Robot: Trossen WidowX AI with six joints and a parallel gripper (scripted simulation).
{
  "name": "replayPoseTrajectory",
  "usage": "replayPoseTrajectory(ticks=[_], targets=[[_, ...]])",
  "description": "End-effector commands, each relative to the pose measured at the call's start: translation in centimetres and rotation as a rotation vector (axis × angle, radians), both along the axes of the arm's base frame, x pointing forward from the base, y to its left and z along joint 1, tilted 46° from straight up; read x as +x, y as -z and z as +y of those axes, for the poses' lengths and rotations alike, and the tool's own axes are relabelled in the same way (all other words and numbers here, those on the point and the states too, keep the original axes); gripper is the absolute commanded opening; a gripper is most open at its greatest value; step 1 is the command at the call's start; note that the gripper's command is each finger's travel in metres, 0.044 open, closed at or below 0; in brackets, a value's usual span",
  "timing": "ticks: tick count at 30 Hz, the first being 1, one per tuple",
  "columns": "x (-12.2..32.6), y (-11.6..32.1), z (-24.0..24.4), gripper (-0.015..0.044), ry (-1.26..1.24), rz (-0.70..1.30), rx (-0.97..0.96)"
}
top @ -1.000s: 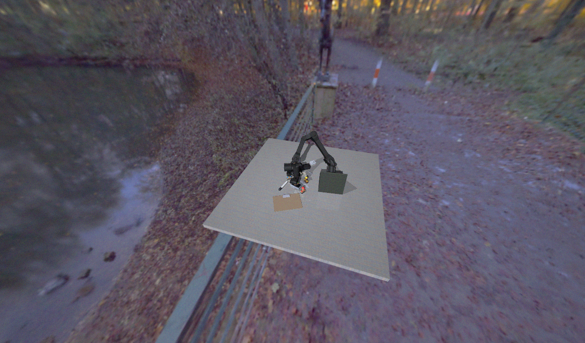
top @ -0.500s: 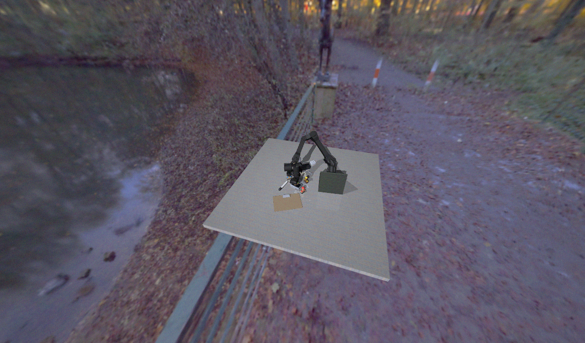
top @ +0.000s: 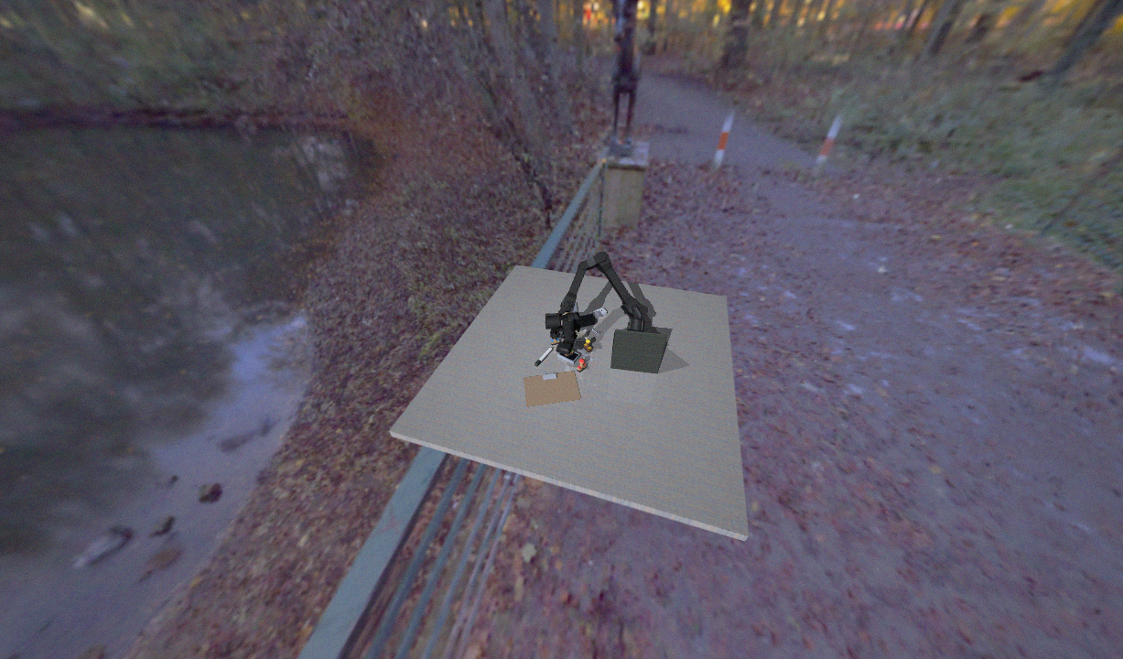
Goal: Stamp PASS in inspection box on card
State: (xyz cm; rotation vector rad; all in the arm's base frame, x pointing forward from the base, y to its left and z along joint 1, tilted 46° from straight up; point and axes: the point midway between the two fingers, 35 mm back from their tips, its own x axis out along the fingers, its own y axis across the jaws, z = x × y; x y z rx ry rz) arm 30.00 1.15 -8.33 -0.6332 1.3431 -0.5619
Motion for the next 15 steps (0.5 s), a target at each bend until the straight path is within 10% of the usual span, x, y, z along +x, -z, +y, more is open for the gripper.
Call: replayPoseTrajectory(ticks=[1,15], targets=[[0.06,0.05,-0.15,0.0000,0.003,-0.001,-0.002],[-0.01,-0.31,0.22,0.0000,0.003,-0.001,-0.002]])
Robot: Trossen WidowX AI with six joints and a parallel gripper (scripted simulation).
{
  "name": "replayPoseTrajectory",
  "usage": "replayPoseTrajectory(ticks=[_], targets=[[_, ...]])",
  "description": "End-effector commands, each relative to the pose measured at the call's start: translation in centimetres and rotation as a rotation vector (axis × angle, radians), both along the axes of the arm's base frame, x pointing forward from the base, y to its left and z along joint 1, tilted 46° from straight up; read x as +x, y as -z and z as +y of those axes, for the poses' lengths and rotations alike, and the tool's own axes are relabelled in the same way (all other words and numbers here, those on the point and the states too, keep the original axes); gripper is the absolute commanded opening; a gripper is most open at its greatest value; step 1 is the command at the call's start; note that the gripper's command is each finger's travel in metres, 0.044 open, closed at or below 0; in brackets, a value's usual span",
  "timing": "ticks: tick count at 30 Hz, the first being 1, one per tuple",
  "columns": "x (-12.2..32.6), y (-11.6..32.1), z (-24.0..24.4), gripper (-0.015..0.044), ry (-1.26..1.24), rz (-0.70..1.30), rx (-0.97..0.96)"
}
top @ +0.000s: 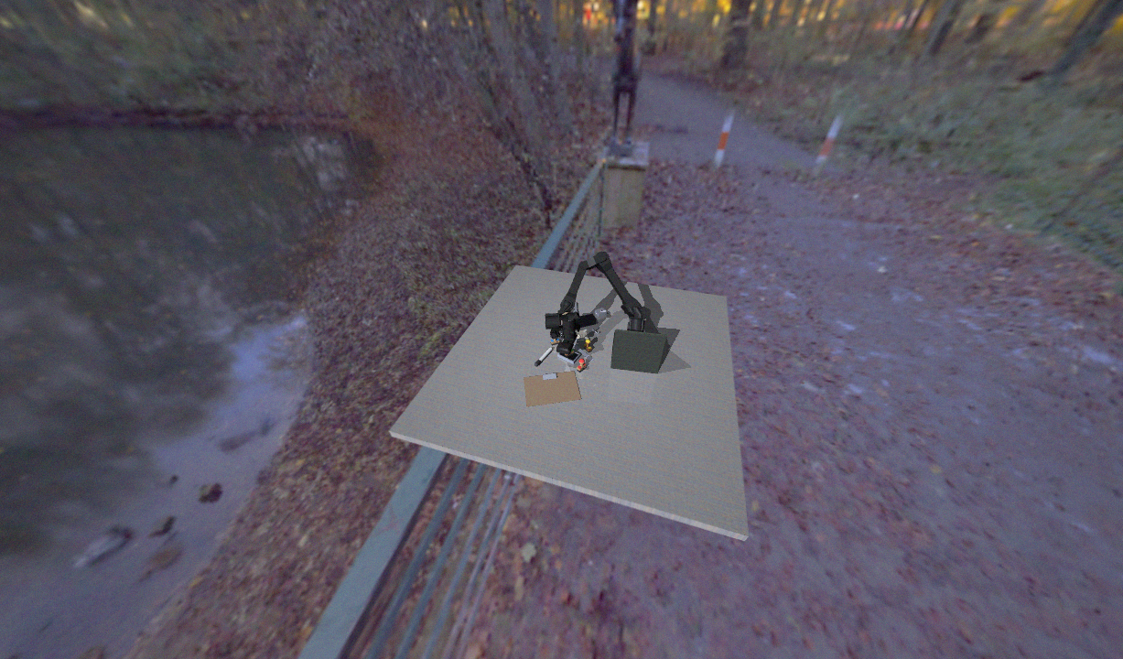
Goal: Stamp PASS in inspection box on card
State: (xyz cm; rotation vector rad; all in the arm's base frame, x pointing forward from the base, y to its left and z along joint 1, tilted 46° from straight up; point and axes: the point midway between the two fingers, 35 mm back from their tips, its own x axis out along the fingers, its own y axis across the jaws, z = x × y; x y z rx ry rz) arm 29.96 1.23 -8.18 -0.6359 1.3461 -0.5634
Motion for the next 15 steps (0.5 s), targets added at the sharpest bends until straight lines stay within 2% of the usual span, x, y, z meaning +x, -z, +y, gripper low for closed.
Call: replayPoseTrajectory(ticks=[1,15], targets=[[0.02,-0.20,0.16,0.0000,0.002,-0.005,0.000],[-0.09,-0.93,0.96,0.0000,0.002,-0.005,0.001]])
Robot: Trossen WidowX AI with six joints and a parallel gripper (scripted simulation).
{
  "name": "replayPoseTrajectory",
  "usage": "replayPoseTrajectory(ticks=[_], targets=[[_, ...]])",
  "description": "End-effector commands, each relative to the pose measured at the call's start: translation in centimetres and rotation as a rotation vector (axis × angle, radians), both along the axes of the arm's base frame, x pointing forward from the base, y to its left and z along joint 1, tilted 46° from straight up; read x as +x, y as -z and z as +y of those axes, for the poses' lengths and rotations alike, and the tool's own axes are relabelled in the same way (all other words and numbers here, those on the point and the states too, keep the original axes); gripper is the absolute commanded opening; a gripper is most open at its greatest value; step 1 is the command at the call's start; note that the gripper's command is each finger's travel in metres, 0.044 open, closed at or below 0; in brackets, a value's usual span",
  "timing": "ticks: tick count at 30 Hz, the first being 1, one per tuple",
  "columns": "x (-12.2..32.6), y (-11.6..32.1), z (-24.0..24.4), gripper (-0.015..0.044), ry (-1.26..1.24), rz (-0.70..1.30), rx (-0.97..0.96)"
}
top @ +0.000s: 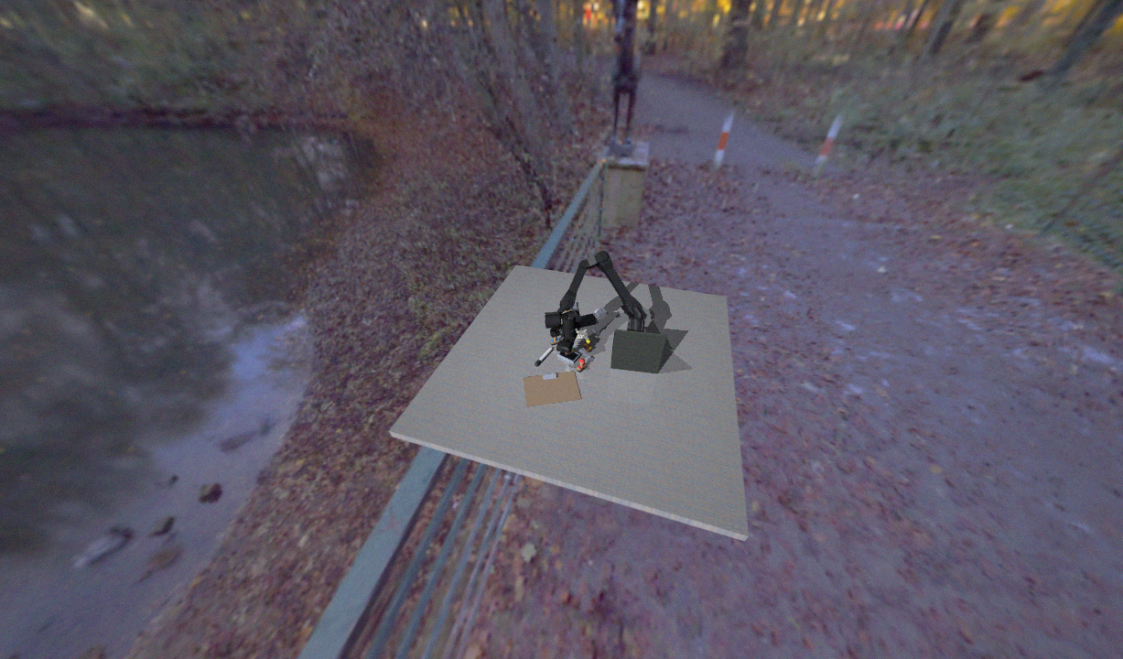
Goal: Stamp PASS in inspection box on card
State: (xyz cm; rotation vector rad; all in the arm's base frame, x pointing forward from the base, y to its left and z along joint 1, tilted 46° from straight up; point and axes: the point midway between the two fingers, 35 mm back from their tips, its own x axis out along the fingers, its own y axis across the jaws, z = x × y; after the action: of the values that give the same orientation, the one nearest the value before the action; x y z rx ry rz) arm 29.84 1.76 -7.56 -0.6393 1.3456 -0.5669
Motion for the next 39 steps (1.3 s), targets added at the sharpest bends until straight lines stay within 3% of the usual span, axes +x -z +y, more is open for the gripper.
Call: replayPoseTrajectory(ticks=[1,27,39], targets=[[0.0,-0.4,0.5,0.0000,0.001,-0.005,0.006],[-0.6,-3.2,3.3,0.0000,0.002,-0.005,0.007],[0.6,-7.7,-0.7,0.0000,0.074,-0.075,0.033]])
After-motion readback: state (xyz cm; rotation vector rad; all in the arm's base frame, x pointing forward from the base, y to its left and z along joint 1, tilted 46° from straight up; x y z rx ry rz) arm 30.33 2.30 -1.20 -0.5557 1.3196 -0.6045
